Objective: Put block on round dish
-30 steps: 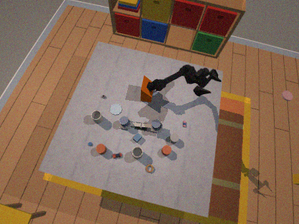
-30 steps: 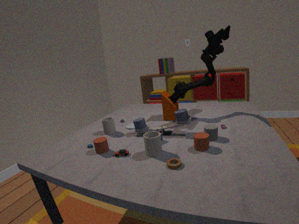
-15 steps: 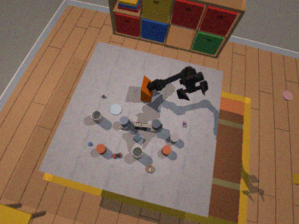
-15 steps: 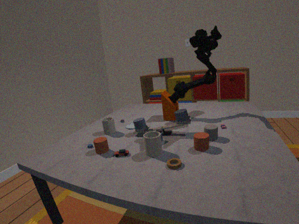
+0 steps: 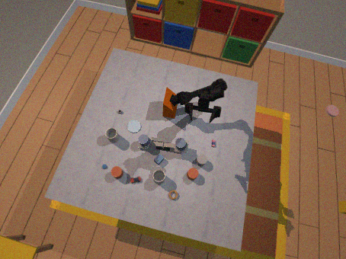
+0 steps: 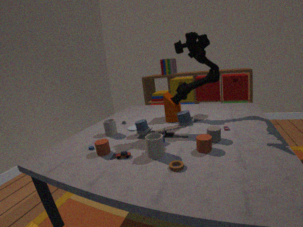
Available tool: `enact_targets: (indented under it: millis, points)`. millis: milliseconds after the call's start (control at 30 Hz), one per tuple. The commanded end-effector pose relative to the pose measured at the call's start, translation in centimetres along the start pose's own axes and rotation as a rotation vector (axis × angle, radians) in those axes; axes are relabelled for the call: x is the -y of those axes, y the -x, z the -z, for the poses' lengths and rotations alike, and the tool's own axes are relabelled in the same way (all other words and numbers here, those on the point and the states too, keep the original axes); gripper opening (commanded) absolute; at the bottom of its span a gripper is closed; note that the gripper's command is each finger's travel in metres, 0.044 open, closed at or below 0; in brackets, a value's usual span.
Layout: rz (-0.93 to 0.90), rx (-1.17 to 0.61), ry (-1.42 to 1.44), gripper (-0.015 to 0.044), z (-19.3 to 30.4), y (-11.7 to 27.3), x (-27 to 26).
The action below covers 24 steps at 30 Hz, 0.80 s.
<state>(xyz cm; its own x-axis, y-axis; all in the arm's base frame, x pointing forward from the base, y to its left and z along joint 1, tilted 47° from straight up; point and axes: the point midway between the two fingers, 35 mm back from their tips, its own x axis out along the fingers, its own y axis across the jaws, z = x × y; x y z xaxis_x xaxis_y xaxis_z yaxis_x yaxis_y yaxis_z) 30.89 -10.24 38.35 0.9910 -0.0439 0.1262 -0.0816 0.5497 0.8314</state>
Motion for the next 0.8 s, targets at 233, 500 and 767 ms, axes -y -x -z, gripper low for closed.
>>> enact_targets:
  millis: [233,500,767]
  points:
    - [0.225,-0.228,0.175,0.044,3.5,-0.3,9.0]
    - [0.324,-0.441,0.268,0.044,6.7,1.2,14.9]
    - [0.346,-0.689,0.318,0.044,10.5,4.2,19.9]
